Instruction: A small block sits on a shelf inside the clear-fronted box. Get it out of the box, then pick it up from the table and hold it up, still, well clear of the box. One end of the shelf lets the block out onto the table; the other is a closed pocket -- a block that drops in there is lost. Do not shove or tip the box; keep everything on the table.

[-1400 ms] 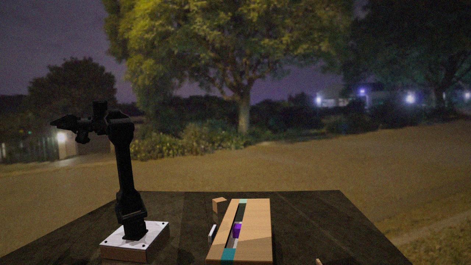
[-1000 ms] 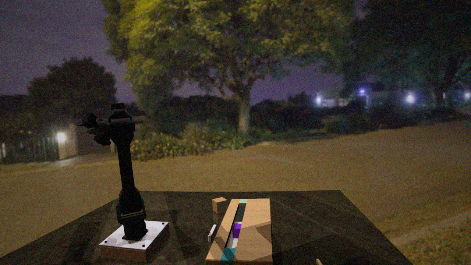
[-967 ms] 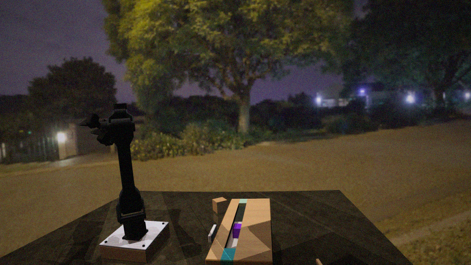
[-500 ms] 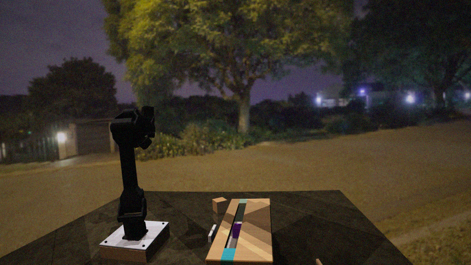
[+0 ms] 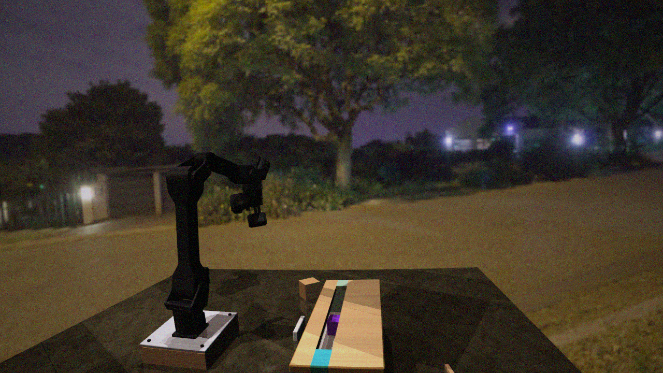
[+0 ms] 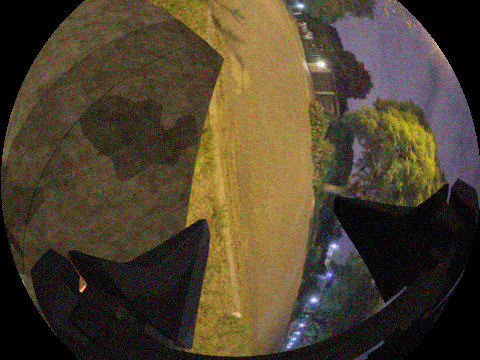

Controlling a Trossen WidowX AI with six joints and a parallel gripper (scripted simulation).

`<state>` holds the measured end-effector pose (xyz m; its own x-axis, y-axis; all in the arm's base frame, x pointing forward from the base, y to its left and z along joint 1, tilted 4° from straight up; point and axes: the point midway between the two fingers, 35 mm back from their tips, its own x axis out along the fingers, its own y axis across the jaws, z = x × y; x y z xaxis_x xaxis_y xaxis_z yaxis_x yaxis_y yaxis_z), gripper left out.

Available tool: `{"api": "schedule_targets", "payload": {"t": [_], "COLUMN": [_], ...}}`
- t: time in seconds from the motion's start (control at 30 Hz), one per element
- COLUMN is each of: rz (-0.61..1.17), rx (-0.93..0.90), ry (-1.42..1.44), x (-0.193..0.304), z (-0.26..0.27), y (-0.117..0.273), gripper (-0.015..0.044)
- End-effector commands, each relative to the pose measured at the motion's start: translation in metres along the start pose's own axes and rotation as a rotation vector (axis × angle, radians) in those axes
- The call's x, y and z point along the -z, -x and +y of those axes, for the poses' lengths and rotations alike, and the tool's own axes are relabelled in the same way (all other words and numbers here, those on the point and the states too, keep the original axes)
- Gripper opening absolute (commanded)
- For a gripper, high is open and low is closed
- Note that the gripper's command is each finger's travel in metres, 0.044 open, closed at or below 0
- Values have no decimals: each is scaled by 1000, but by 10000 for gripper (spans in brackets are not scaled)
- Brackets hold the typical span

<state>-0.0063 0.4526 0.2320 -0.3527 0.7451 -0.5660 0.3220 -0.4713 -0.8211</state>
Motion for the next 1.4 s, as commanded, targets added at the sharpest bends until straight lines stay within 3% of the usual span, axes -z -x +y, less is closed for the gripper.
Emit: {"api": "schedule_targets", "payload": {"t": [0.0,0.23,0.47,0.67,0.93,1.37], "rz": [157,417,685,916,1203,1225], "rx": [-137,-359,-573,-759,-1026,-1050], "ry": [-221,-601,-988,-1317,-1722,-1753], "x": [54,117,146,139,90,85], "z": [45,131,219,286,351,359], "y": [23,81,161,241,347,353], "gripper": [400,400,400,400,400,400]}}
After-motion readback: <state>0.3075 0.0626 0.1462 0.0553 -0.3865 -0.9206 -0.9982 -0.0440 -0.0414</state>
